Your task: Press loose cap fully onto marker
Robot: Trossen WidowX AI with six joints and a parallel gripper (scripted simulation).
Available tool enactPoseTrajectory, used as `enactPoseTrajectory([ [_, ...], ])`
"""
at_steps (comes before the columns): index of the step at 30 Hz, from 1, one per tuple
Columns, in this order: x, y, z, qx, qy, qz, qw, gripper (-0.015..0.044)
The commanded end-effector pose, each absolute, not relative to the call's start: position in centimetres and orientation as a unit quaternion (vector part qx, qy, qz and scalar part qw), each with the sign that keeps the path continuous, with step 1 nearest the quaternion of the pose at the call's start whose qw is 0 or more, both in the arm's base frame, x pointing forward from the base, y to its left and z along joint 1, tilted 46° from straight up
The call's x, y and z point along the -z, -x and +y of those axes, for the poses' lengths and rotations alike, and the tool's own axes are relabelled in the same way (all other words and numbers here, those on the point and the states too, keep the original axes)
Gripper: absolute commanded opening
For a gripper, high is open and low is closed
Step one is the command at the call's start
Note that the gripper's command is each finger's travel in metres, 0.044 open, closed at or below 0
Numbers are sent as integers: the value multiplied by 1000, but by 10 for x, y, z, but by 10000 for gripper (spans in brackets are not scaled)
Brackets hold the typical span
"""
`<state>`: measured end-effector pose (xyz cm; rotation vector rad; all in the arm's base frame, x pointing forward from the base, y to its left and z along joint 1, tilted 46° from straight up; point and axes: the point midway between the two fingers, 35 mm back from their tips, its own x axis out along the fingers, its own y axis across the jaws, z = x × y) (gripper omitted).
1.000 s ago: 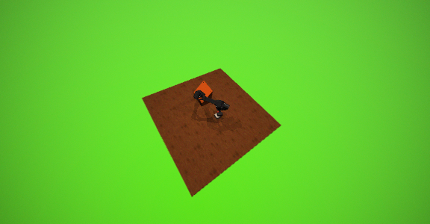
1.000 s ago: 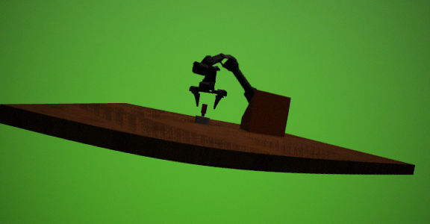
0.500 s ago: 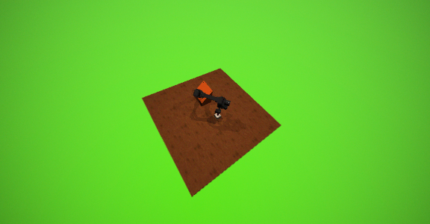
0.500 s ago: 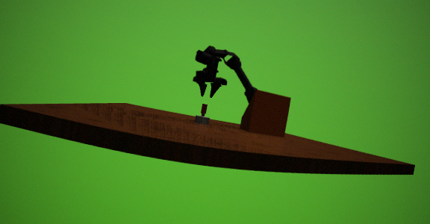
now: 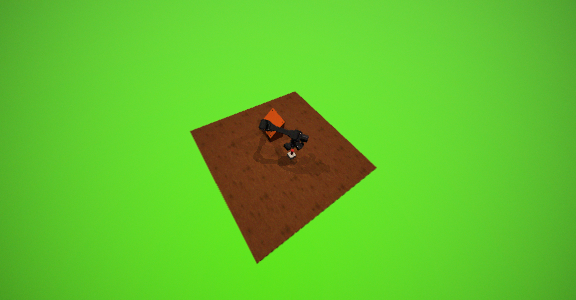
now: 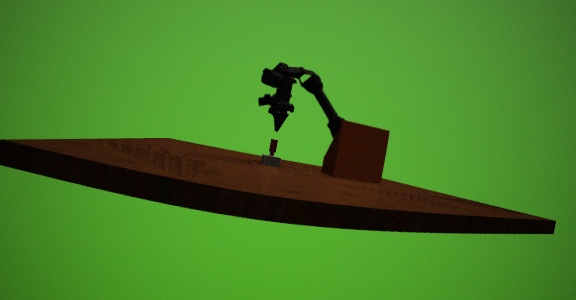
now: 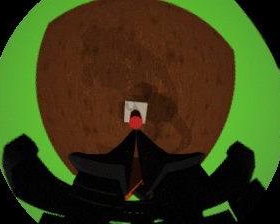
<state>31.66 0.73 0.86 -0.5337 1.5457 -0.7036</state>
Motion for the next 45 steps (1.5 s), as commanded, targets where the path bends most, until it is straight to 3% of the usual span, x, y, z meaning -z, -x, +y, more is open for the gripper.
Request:
enactPoseTrajectory([
  [1,-8,-316,7,316,227,670,632,0],
  [34,21,-314,-23,316,228,670,632,0],
  [41,15,-317,-17,316,223,667,637,0],
  [45,-18,-324,19,314,222,667,637,0],
])
